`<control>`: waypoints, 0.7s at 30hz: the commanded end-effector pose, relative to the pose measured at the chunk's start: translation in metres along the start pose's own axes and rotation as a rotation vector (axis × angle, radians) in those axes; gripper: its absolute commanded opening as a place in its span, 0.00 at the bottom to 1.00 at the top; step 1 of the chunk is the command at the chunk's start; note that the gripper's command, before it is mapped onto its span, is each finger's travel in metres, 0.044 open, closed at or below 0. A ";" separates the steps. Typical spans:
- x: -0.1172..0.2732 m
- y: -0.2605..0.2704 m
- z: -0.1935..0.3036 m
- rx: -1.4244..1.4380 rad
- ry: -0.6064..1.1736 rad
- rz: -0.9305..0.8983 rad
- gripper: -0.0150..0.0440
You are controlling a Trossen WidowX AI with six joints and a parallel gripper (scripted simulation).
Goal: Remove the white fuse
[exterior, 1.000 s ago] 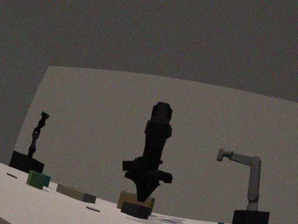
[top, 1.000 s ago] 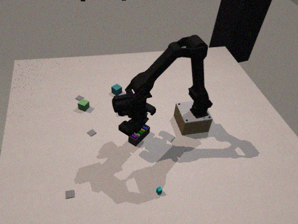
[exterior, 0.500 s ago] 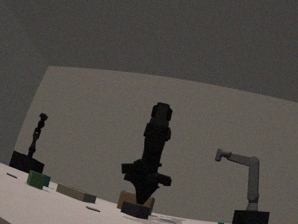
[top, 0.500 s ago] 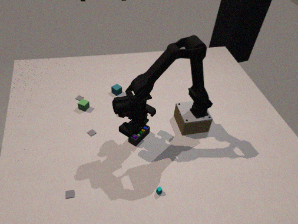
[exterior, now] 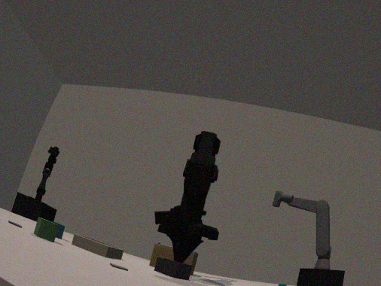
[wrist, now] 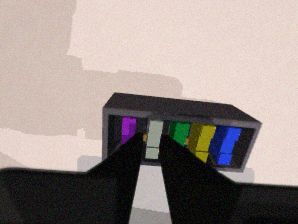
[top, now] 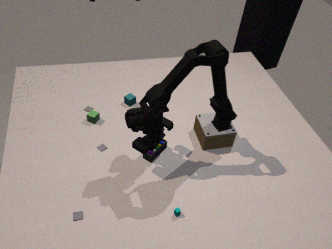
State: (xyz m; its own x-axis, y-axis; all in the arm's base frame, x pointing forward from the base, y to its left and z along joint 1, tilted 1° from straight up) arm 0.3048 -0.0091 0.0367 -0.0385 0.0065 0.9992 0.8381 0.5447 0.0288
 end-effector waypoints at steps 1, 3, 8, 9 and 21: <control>-0.004 -0.001 0.000 -0.003 -0.003 0.005 0.36; -0.004 -0.001 0.000 -0.003 -0.003 0.005 0.36; -0.003 -0.001 0.000 0.000 0.001 0.002 0.34; -0.003 -0.001 0.000 0.000 0.001 0.002 0.33; -0.003 -0.001 0.000 0.000 0.001 0.002 0.25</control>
State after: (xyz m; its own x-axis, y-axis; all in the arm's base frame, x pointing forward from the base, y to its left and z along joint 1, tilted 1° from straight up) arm 0.3041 -0.0091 0.0335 -0.0359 0.0064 0.9993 0.8383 0.5446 0.0266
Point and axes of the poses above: the point midway between the two fingers, 35 mm back from their tips, its own x axis back along the fingers, its own y axis across the jaws, z = x × y, the point moved 4 cm from there along x, back along the fingers, and after that the axes turned 2 degrees about x, right-handed, at the moved point
